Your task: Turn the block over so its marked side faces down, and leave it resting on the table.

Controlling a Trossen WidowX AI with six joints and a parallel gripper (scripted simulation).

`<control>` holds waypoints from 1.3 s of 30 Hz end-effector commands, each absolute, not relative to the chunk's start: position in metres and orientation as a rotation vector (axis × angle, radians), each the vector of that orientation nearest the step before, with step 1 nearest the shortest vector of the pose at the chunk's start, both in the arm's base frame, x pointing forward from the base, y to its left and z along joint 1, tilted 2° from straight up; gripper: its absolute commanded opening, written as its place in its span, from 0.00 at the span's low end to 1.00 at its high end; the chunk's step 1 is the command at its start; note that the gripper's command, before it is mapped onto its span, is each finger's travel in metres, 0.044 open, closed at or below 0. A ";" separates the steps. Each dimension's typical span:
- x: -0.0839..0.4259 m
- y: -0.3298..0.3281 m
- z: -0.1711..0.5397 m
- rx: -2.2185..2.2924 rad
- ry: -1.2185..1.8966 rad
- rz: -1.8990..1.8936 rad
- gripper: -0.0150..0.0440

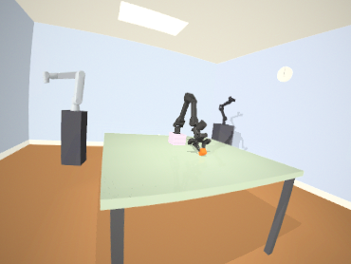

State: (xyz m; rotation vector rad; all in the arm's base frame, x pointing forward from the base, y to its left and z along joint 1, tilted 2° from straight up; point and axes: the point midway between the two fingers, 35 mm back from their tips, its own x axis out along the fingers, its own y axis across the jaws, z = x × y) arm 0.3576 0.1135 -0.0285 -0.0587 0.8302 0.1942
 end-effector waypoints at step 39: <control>0.343 0.108 -0.034 -0.021 0.467 0.194 0.25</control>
